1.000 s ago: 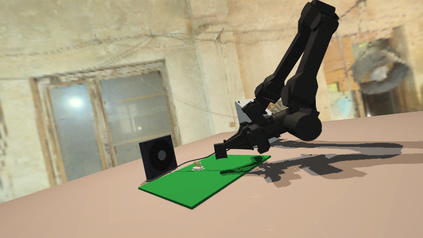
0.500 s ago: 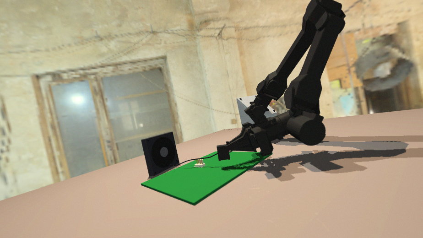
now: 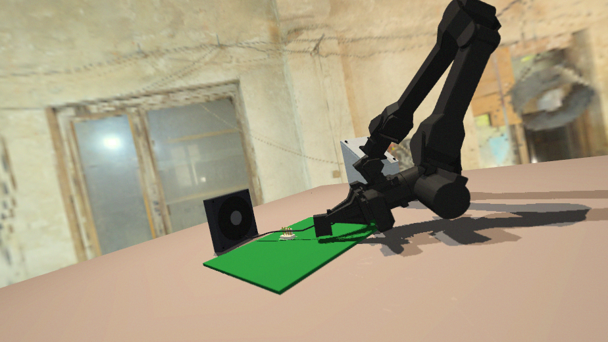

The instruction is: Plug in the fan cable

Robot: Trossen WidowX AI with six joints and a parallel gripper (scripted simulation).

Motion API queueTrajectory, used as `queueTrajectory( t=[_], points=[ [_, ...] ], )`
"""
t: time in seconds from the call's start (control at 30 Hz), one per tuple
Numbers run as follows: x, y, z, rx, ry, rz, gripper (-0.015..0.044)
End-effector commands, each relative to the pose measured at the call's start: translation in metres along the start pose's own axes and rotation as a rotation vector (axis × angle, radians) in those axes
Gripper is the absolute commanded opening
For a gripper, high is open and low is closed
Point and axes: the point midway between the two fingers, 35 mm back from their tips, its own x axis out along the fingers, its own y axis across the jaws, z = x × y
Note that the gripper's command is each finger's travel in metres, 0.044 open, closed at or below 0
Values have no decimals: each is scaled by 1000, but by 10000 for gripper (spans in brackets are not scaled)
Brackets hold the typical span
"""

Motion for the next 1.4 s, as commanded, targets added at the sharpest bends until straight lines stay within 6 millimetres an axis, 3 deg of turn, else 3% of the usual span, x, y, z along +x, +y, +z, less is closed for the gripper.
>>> queueTrajectory(
  t=[0.0, 1.37],
  points=[
    [1, 0, -4, -2, -6, 0, 0],
    [1, 0, -6, 0, 0, 0, 0]
  ],
)
